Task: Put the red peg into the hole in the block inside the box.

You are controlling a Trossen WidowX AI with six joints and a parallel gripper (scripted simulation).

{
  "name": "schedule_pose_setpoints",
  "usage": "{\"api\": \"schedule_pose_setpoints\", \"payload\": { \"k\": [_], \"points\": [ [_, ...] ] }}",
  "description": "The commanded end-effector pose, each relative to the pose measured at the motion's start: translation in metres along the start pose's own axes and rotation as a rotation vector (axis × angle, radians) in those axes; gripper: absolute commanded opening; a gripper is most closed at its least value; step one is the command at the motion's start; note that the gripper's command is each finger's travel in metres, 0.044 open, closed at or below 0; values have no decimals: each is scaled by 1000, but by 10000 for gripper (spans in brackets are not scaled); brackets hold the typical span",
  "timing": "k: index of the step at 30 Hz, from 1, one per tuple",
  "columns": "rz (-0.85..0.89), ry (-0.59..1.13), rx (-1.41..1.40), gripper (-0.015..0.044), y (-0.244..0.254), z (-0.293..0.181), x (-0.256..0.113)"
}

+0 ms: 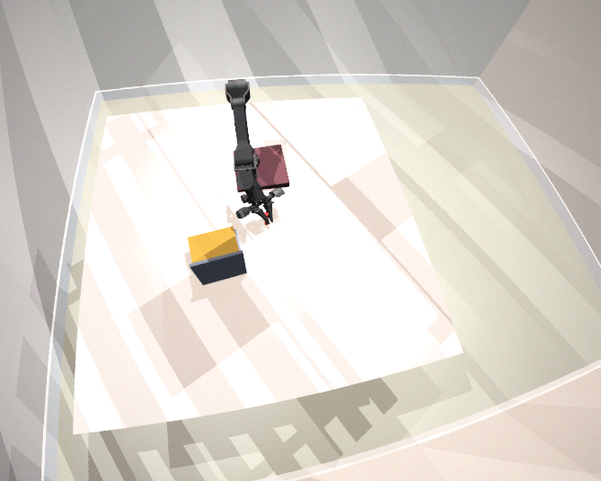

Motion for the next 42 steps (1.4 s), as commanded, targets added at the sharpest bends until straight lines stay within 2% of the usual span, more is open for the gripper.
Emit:
{"api": "schedule_pose_setpoints", "payload": {
  "k": [1, 26, 42],
  "points": [
    [0, 0, 0, 0, 0, -2, -1],
    [-4, -3, -3, 0, -6, -41, -29],
    [17, -7, 8, 0, 7, -48, -30]
  ]
}}
Point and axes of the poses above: the point midway between the two fingers, 35 mm back from their tips, its own x axis out along the fingers, its own y axis across the jaws, z = x × y, the point moved 5 cm from there along -x, back along the fingers, and after that the axes turned 7 degrees about x, right-handed, at the moved point
